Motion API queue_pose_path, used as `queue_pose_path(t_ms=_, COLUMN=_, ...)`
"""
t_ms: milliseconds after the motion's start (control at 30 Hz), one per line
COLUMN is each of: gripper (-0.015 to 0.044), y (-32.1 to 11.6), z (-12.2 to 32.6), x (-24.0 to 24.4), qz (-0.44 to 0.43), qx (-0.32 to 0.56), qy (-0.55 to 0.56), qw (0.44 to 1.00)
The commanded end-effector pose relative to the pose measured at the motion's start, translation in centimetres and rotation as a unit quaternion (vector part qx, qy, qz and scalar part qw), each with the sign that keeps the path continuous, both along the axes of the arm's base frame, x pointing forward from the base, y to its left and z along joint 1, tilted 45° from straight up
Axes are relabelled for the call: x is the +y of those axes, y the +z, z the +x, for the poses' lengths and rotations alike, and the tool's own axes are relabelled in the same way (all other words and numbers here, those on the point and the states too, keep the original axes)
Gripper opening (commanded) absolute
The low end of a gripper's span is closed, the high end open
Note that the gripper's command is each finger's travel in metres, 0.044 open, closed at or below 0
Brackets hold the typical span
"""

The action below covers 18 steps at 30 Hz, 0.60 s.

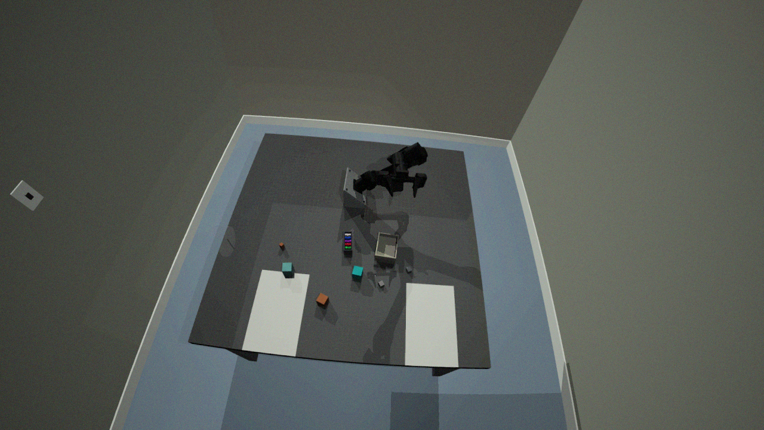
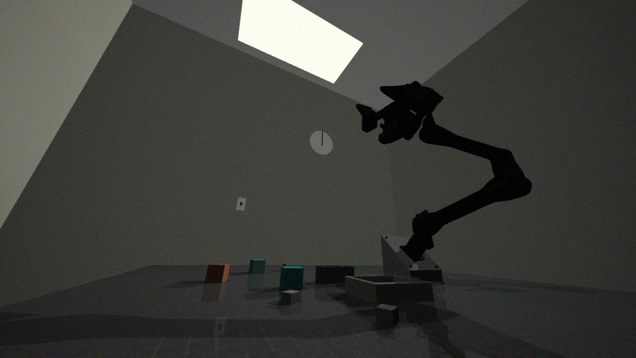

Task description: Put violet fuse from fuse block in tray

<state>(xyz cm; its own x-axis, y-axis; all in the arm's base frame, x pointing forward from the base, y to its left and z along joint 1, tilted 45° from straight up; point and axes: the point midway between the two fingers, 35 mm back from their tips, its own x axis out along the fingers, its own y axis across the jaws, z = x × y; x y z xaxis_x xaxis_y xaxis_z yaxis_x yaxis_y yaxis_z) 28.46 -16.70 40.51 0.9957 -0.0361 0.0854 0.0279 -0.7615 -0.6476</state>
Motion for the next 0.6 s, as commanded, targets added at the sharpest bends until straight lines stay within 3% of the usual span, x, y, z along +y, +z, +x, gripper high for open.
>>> queue_pose_path(t_ms=0, gripper=0.0374, y=-0.2, z=0.1, x=-0.1, qz=0.012, qx=0.003, qy=0.001, qw=1.000)
queue_pose_path(t_ms=100, gripper=0.0295, y=-3.3, z=1.8, x=-1.1, qz=0.177, qx=0.045, qy=0.011, qw=0.983)
queue_pose_path(t_ms=233, gripper=0.0190, y=-8.9, z=4.3, x=-2.0, qz=0.448, qx=0.118, qy=-0.001, qw=0.886)
queue_pose_path(t_ms=400, gripper=0.0065, y=-16.2, z=6.2, x=-1.8, qz=0.720, qx=0.193, qy=-0.067, qw=0.664)
queue_pose_path(t_ms=567, gripper=0.0065, y=-21.4, z=6.9, x=-0.7, qz=0.852, qx=0.225, qy=-0.149, qw=0.449)
